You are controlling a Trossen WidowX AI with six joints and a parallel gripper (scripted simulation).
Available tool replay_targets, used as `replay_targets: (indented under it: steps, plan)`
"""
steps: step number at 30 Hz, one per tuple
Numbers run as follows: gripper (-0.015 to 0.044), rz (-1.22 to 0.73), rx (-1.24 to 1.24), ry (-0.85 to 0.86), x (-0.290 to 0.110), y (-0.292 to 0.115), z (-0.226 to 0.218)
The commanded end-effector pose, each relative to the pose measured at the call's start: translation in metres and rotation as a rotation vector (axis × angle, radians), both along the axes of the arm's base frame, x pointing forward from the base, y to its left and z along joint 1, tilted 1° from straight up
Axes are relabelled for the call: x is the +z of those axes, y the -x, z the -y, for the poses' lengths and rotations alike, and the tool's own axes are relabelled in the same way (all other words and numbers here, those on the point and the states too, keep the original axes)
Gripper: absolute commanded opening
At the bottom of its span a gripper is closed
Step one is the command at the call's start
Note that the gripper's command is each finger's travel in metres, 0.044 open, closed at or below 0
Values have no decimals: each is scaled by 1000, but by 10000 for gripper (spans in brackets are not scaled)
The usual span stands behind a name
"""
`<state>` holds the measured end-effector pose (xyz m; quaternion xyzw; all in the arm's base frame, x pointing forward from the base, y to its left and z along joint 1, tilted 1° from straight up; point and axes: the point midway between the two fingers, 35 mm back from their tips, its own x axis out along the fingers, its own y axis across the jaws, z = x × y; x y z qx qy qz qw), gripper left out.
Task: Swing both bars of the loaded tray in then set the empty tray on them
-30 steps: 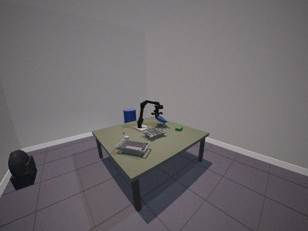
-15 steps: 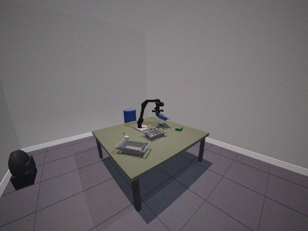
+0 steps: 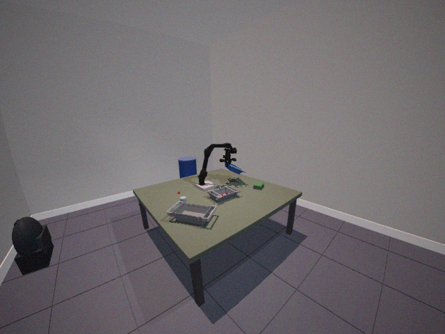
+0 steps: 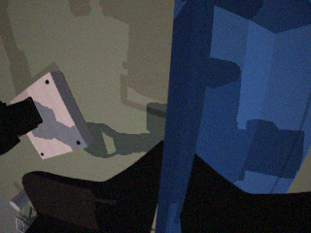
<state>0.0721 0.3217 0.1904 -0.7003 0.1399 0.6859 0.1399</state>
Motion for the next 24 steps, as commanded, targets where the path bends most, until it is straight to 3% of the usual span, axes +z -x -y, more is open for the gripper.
replay_targets:
  steps: [1,10,24]
  plan:
    - [0,2,-4,-16,4,0,-2]
    - [0,2,-12,-16,4,-3,-1]
    - [0,3,-164,-19,5,-54,16]
